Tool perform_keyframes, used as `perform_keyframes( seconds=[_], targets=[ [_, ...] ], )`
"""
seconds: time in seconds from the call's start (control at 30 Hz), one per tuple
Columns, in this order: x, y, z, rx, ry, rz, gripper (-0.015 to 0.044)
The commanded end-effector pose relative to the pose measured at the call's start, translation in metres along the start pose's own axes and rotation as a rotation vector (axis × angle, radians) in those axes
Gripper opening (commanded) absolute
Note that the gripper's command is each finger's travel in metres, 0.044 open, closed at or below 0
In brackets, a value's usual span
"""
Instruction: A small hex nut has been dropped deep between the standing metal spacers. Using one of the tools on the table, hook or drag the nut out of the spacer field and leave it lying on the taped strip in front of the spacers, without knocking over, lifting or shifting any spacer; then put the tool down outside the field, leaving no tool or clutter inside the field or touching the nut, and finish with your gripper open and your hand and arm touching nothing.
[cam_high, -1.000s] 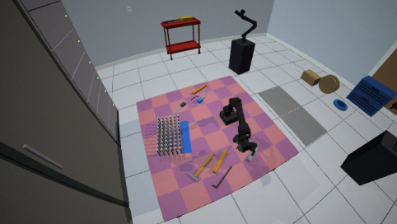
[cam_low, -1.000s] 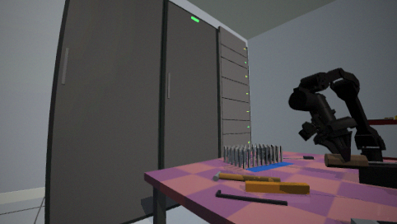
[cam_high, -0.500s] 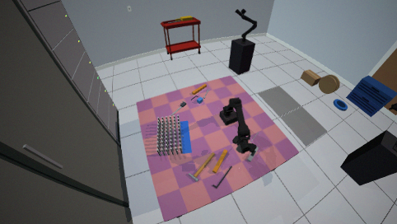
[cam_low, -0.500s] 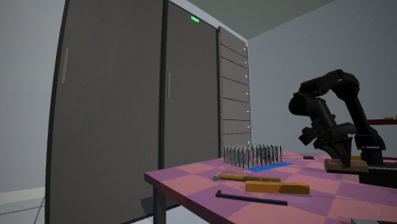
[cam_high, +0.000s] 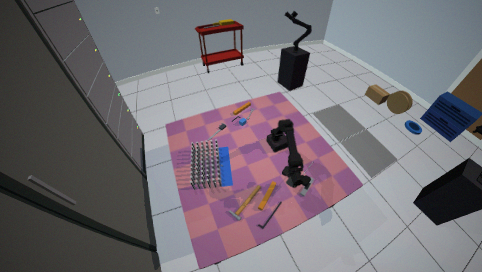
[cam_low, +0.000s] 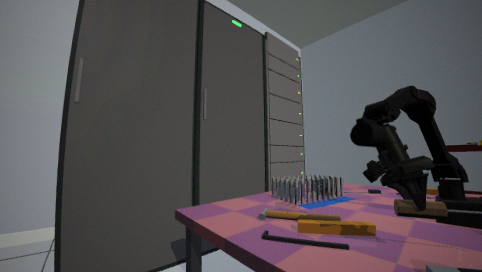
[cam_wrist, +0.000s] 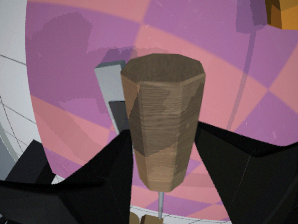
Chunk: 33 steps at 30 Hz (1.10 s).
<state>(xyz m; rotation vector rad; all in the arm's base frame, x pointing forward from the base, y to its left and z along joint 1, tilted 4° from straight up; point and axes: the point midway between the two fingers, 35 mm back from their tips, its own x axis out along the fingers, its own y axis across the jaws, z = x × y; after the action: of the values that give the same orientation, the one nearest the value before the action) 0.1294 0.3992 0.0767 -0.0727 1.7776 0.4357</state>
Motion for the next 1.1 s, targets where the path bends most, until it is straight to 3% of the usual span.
perform_keyframes(
  seconds=[0.0,1.07],
  targets=[
    [0.005,-0.002,0.0,0.0,0.01,0.001,0.0],
    [0.034,-0.011,0.007,0.0,0.01,0.001,0.0]
  ],
)
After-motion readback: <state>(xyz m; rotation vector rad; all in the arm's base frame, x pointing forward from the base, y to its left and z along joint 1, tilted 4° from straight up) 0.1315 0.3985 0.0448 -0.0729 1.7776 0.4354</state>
